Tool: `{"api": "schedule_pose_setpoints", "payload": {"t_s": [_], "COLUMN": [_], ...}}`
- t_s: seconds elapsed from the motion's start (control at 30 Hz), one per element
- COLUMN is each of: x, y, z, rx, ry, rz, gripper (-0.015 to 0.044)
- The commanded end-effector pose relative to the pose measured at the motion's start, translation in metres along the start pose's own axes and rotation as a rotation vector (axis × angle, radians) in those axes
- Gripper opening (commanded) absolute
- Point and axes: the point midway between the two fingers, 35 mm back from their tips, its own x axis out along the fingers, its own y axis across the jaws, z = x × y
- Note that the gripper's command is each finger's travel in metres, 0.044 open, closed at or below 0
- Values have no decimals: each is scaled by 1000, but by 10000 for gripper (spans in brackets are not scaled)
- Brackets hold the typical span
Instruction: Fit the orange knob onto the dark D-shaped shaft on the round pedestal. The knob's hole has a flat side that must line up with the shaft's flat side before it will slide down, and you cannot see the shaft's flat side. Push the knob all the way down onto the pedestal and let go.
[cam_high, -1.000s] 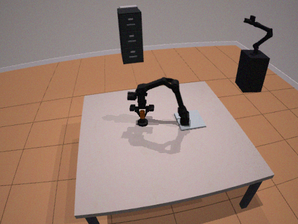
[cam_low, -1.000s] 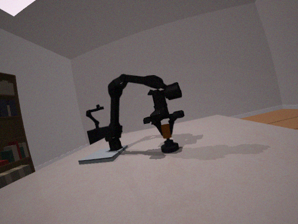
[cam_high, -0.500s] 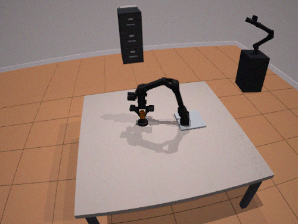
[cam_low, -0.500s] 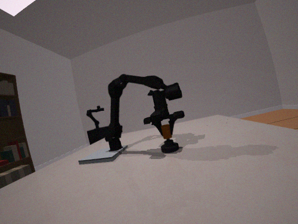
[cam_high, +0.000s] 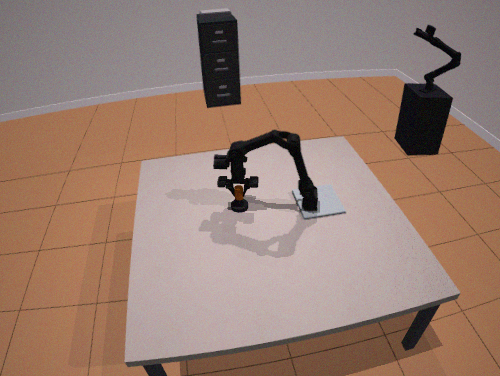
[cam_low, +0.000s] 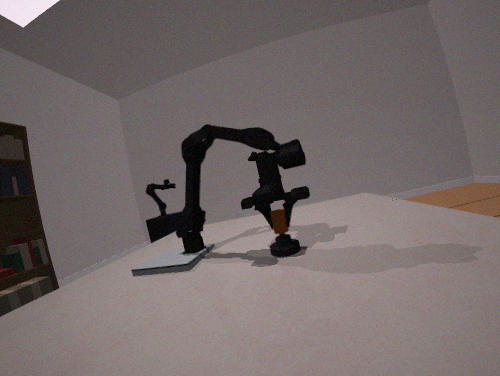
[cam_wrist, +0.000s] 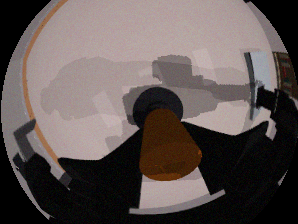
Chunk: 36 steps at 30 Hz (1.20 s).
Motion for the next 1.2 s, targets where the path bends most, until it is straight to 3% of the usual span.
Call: {"api": "schedule_pose_setpoints", "payload": {"t_s": [0.0, 1.17], "x": [1, 14], "y": [1, 0], "z": [0, -1], "rx": [-4, -30], "ry": [-2, -2], "rz": [1, 1], "gripper": [0, 0]}}
